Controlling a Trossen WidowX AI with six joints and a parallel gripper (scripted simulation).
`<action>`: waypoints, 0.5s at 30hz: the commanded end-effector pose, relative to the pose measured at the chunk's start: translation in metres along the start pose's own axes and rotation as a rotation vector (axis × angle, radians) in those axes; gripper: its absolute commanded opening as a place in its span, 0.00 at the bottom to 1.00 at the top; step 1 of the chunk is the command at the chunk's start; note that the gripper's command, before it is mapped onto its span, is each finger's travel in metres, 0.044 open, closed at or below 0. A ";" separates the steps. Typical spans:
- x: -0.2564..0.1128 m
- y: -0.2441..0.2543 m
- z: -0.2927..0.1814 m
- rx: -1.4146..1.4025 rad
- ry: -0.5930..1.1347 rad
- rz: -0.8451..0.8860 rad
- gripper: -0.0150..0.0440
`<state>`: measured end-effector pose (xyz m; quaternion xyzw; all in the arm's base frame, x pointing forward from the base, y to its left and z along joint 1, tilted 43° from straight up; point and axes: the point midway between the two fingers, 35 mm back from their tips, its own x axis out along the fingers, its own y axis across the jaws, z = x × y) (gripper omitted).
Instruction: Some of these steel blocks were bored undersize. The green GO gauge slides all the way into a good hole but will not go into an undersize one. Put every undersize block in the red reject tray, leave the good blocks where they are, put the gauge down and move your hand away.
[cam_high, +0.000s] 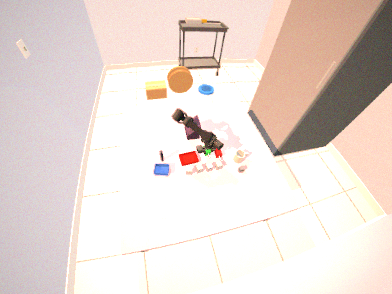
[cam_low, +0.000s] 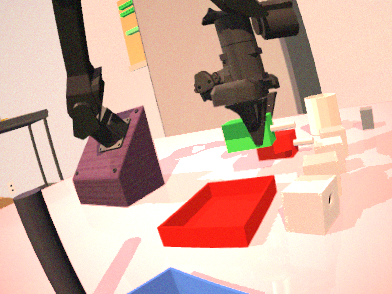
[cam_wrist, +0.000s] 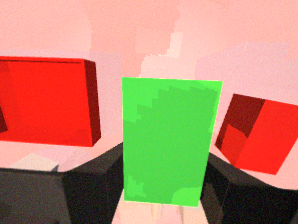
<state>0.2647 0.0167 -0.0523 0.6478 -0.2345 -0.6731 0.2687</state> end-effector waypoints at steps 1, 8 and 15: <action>0.007 0.000 0.000 -0.008 0.004 0.005 0.25; 0.021 0.001 0.001 -0.008 0.003 0.006 0.25; 0.034 0.001 0.002 -0.008 0.003 0.008 0.25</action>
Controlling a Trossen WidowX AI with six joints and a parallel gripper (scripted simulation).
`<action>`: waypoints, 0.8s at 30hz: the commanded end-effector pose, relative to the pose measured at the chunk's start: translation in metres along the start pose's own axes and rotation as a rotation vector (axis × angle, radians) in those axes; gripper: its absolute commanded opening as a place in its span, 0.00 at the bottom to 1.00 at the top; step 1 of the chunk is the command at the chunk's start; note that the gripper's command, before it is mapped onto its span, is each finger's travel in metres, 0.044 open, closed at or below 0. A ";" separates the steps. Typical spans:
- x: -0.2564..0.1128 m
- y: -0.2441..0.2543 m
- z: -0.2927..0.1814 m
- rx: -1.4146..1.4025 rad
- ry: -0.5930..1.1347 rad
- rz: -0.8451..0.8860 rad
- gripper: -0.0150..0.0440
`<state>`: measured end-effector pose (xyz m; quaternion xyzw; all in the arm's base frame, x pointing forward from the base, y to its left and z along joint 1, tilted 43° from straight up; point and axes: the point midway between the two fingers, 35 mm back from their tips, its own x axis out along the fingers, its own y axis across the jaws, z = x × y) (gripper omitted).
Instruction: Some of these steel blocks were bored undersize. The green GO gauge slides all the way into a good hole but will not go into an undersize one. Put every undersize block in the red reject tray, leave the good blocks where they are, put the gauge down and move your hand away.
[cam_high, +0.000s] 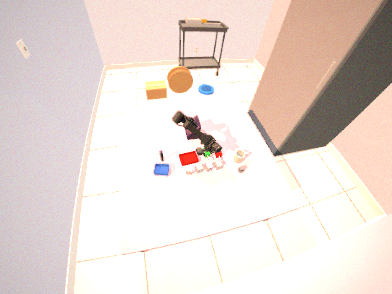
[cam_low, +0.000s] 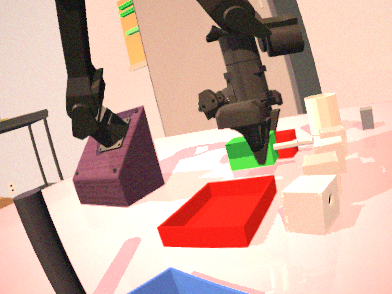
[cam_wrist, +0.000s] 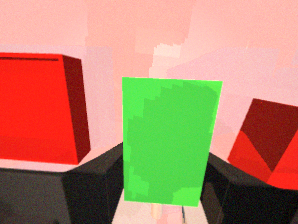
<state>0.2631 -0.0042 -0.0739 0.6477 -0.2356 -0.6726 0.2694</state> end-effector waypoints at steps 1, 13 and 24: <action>0.005 0.000 0.001 -0.008 0.003 0.005 0.25; 0.020 0.001 0.001 -0.008 0.003 0.006 0.25; 0.018 0.001 0.001 0.000 0.000 0.001 0.70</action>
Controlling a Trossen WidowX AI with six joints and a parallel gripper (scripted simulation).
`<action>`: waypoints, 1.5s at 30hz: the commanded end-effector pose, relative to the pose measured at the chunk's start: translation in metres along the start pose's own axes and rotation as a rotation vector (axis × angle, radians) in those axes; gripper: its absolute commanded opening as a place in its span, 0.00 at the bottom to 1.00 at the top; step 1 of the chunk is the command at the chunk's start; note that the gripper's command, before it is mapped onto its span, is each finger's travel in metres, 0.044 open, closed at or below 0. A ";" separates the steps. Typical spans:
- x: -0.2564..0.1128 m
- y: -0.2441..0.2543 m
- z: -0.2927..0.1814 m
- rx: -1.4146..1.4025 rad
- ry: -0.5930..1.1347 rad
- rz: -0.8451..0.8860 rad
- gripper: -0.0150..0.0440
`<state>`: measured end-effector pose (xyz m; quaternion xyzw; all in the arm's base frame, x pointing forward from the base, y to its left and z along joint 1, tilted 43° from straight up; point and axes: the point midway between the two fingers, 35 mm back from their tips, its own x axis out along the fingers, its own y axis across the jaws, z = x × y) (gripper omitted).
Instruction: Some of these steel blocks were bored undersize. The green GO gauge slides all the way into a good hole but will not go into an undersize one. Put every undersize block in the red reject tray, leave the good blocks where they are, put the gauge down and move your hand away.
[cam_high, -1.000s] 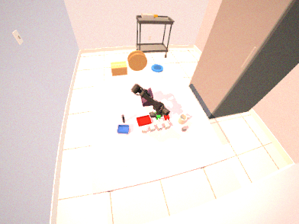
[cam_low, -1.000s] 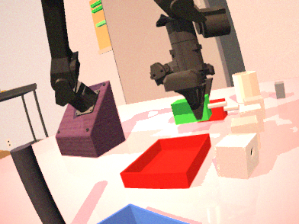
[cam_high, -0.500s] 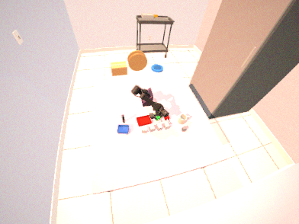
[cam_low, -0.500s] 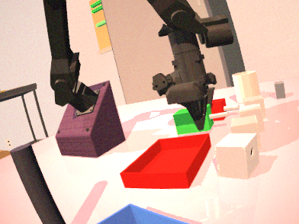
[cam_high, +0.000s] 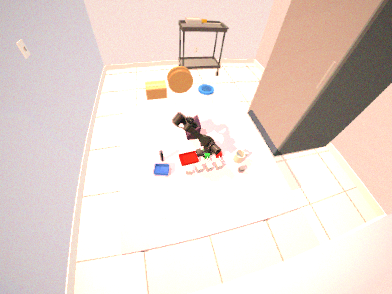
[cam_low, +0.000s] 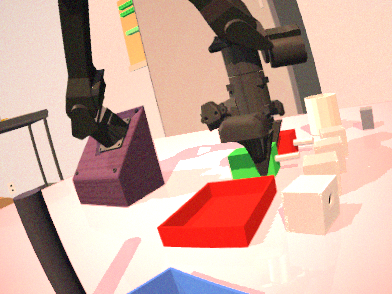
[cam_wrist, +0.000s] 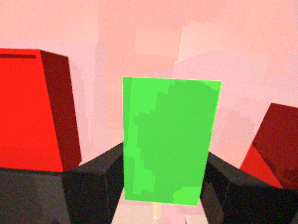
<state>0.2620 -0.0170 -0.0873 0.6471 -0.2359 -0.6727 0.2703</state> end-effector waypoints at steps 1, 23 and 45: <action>-0.001 0.000 0.000 0.001 0.001 0.000 0.74; -0.080 0.110 -0.077 1.285 0.009 -0.020 0.81; -0.070 0.180 -0.094 1.910 0.015 0.000 0.81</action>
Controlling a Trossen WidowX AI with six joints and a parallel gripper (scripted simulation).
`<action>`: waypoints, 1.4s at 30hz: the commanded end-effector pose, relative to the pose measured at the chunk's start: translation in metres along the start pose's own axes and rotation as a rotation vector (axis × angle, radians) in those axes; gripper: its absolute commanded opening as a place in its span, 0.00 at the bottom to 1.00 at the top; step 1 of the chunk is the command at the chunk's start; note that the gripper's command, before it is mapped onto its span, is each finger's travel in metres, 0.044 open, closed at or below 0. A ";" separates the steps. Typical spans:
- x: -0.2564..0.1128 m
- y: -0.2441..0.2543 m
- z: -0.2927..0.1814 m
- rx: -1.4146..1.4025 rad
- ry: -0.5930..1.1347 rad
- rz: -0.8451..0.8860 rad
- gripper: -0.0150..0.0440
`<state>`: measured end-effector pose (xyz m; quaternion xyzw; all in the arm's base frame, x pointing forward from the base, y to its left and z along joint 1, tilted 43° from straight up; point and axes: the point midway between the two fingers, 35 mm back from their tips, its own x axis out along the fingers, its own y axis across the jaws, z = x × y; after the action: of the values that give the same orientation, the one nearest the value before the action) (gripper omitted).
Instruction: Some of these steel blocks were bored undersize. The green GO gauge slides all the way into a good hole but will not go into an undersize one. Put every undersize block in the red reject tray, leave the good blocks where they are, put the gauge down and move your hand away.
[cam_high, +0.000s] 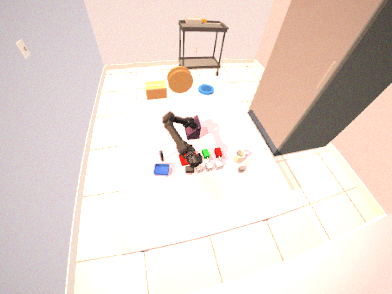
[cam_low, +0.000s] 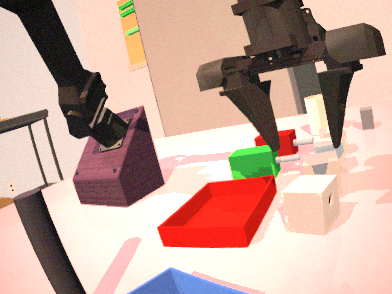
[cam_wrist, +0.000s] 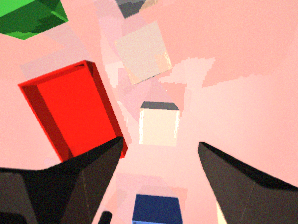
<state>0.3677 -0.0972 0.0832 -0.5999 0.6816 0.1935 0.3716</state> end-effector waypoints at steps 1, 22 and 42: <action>0.007 0.000 -0.001 0.003 0.004 0.003 0.81; 0.041 -0.001 0.000 0.003 0.005 0.002 0.81; 0.074 0.001 -0.002 0.003 0.009 0.002 0.81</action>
<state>0.3684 -0.1450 0.0343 -0.5990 0.6830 0.1874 0.3737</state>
